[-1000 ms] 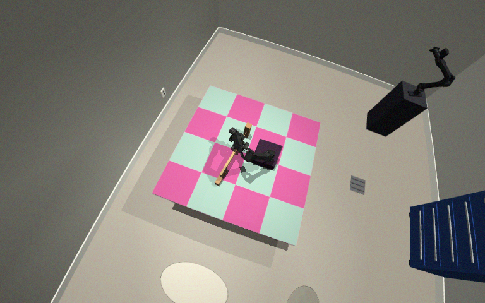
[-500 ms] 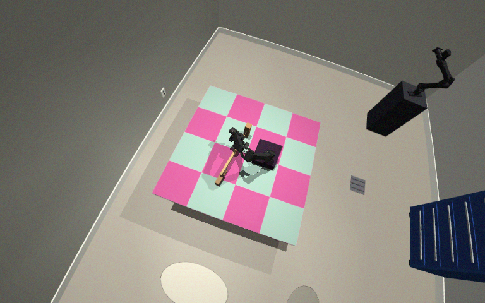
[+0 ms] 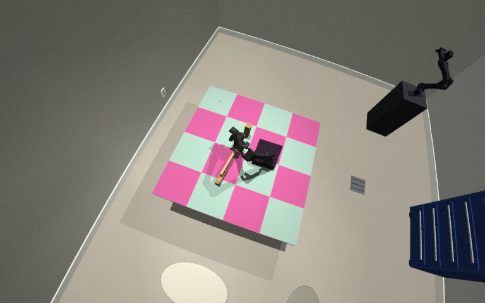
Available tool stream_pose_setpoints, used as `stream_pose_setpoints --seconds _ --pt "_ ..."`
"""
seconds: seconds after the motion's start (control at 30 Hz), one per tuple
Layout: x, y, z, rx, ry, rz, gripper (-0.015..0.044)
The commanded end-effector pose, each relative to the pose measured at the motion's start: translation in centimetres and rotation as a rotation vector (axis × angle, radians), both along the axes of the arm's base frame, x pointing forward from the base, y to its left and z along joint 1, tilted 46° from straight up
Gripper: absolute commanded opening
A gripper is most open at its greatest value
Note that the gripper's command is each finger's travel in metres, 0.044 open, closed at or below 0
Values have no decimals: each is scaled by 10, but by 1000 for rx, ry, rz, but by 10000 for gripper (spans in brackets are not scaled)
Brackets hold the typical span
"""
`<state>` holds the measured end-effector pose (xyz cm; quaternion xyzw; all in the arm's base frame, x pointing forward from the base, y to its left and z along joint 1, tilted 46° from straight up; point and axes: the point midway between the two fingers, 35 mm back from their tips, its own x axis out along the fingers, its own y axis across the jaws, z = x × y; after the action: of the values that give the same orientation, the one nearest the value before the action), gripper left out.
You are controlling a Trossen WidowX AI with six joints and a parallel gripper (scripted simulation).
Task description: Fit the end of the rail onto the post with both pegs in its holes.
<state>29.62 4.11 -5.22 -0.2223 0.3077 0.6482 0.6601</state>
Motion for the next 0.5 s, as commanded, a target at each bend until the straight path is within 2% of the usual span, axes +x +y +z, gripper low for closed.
stream_pose_setpoints --seconds 0.0,0.47 --pt "0 -3 -1 -2 -4 -2 0" --pt "0 -7 -4 -2 -4 -2 0"
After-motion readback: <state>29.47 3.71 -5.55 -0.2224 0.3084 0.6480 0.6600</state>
